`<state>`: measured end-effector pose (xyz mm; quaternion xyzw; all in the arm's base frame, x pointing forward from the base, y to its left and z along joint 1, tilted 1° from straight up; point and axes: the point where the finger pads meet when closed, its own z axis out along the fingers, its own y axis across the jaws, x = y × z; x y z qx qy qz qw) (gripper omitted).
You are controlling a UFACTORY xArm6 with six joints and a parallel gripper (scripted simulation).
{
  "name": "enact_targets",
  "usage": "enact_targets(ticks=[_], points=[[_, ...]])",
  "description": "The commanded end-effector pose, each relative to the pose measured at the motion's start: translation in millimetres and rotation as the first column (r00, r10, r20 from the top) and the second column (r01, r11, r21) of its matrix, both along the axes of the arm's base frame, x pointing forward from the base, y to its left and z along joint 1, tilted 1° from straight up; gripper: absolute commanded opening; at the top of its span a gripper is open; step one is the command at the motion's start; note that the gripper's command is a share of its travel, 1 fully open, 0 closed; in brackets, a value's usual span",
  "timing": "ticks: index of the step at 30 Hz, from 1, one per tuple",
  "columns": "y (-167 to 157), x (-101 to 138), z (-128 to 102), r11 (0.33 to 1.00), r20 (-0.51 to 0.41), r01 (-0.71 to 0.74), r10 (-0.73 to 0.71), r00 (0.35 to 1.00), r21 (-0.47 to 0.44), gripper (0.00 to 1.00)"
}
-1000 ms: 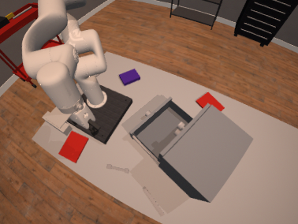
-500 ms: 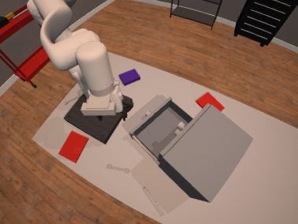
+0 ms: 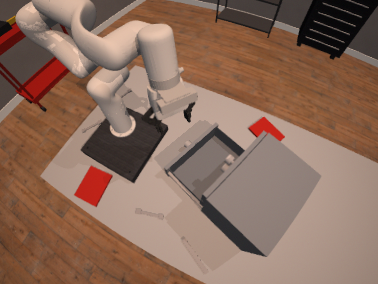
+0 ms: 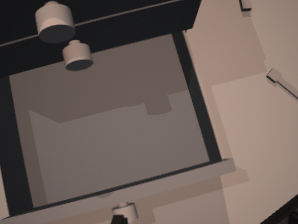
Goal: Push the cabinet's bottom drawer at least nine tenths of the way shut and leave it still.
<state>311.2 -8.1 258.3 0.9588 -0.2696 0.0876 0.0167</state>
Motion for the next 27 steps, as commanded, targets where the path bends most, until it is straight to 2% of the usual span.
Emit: enact_targets(ticks=[1, 5, 18, 23, 27], points=[[55.3, 10.3, 6.8, 0.979, 0.024, -0.204, 0.204, 0.979, -0.020, 1.00], [68.3, 9.8, 8.1, 0.967, 0.029, -0.252, 0.253, 0.967, -0.023, 1.00], [68.5, 9.9, 6.8, 0.967, 0.029, -0.253, 0.254, 0.967, -0.023, 1.00], [68.6, 10.0, -4.4, 0.967, 0.029, -0.253, 0.254, 0.967, -0.023, 1.00], [68.7, 10.3, -23.3, 0.967, 0.029, -0.253, 0.254, 0.967, -0.023, 1.00]])
